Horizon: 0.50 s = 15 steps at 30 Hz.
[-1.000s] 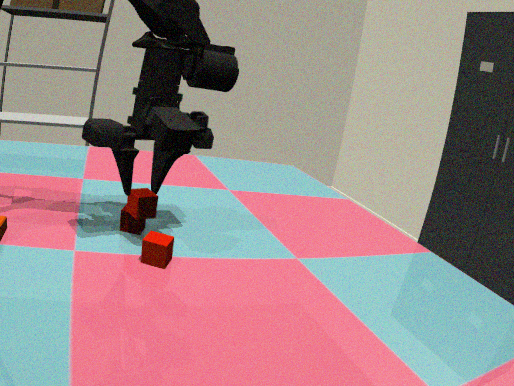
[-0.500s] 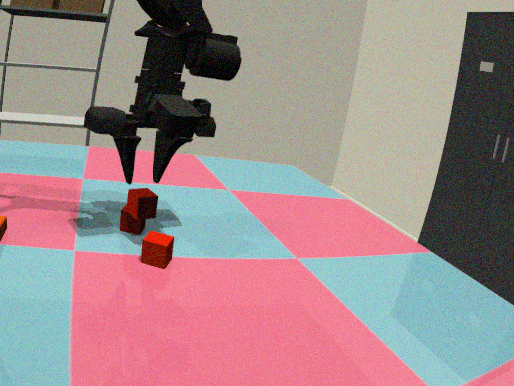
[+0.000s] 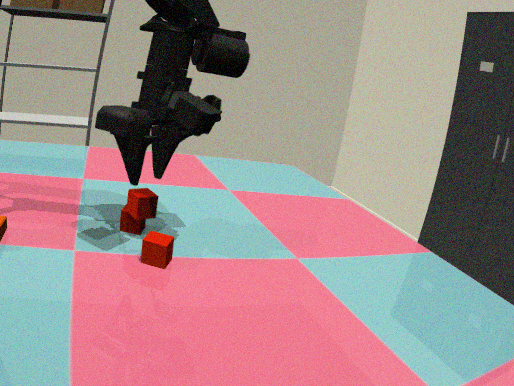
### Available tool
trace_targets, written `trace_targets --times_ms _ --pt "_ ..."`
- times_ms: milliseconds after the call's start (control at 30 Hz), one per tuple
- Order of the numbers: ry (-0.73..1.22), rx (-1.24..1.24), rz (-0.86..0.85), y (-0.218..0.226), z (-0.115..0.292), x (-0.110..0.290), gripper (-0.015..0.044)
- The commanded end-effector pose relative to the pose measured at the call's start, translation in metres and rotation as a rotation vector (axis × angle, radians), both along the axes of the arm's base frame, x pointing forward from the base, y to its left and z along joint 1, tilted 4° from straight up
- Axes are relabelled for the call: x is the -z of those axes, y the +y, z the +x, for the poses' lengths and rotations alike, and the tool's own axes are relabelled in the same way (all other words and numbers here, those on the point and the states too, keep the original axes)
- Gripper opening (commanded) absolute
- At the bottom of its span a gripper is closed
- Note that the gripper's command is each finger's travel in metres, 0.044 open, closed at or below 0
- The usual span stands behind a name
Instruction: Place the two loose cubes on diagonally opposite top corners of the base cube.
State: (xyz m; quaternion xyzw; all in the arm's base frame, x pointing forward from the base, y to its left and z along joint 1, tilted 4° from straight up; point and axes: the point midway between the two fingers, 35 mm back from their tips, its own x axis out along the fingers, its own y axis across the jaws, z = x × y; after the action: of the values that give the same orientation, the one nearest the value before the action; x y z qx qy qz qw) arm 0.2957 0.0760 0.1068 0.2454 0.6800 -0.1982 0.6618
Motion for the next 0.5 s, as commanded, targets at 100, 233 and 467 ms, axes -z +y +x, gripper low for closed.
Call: trace_targets --times_ms 100,233,467 --pt "-0.033 -0.326 0.003 -0.011 0.007 -0.009 0.0265" --pt "-0.048 -0.523 0.002 -0.018 0.009 -0.012 0.0265" --pt "-0.074 -0.869 0.001 -0.030 0.013 -0.018 0.0265"
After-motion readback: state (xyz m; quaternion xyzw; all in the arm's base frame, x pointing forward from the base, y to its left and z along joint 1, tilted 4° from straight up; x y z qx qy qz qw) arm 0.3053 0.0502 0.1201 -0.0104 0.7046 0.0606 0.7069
